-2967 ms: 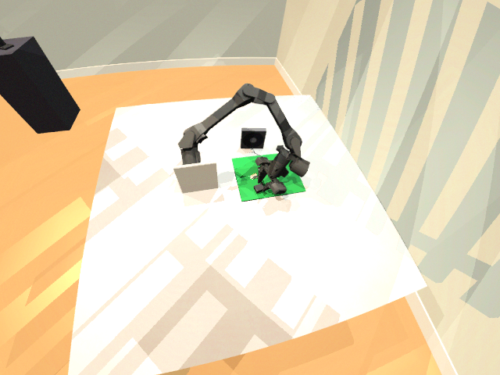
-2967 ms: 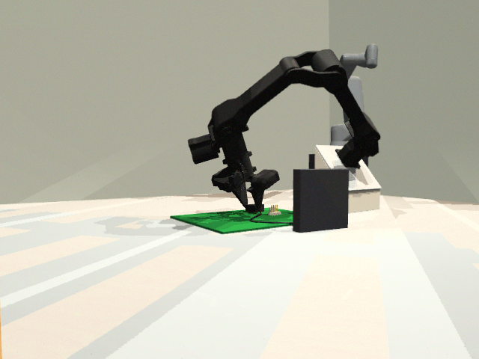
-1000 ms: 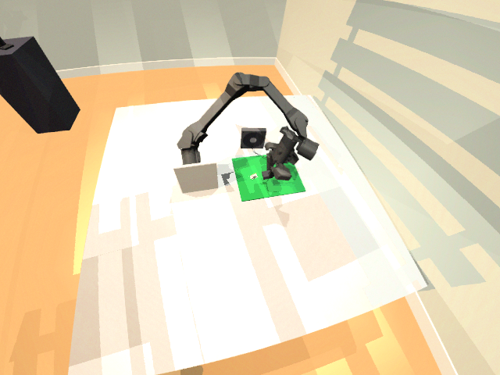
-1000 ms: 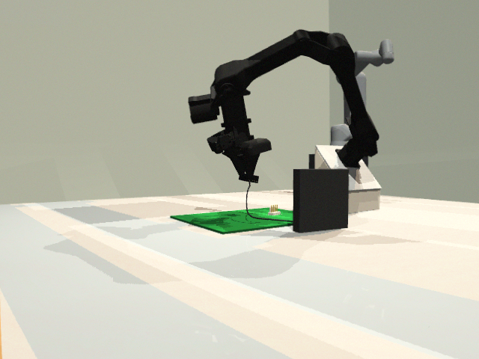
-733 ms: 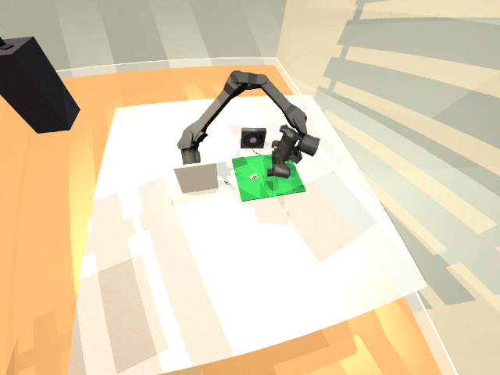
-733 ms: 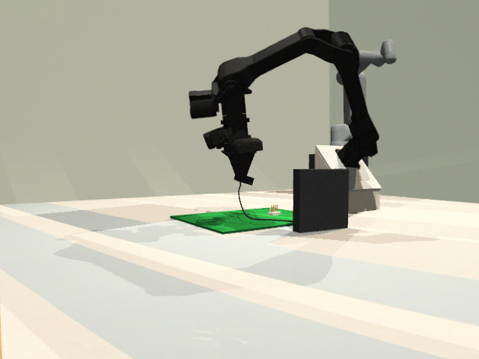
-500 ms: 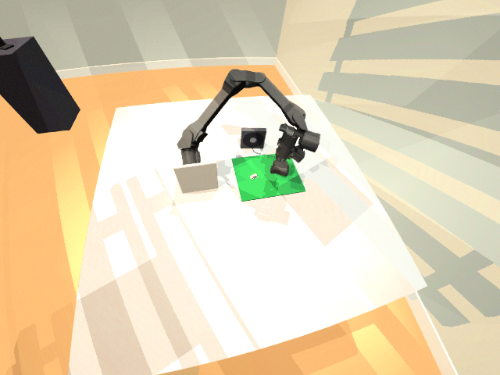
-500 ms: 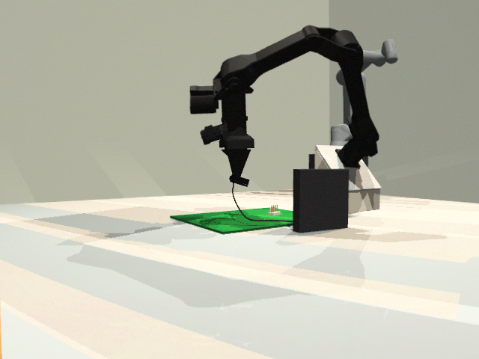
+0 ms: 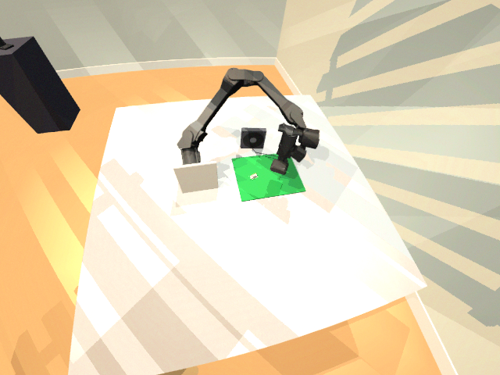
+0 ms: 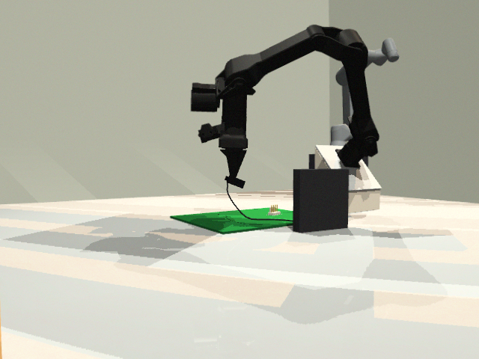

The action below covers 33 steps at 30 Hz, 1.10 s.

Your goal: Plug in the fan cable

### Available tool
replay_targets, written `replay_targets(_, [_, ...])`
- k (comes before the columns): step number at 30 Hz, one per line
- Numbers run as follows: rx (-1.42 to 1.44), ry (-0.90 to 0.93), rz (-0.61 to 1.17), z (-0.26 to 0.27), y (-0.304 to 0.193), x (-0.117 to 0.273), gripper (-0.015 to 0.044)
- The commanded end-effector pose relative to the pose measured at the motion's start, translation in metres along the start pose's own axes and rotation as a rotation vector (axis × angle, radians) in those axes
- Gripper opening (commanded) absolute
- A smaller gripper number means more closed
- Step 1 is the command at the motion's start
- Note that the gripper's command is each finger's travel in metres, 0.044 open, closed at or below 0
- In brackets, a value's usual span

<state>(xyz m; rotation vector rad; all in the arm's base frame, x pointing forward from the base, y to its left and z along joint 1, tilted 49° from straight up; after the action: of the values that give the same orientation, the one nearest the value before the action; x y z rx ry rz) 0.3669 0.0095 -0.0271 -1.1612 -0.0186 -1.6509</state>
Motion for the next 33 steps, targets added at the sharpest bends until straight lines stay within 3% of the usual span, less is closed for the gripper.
replay_targets(1, [0.000,-0.025,-0.016,-0.003,-0.001,-0.006,0.0000])
replay_targets(33, [0.032,-0.150,-0.232,-0.018,0.007,-0.038,0.0000])
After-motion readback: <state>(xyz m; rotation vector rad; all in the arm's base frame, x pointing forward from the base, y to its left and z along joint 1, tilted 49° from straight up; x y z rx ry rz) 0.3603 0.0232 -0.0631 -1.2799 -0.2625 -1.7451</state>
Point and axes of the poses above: the point midway between the two fingers, 35 mm back from their tips, its own x axis back along the fingers, its own z axis across the jaws, y = z × x, the point moved 1 cm from there along x, back along the fingers, and after that the axes turned 12 degrees about -x, right-handed, at the moved point
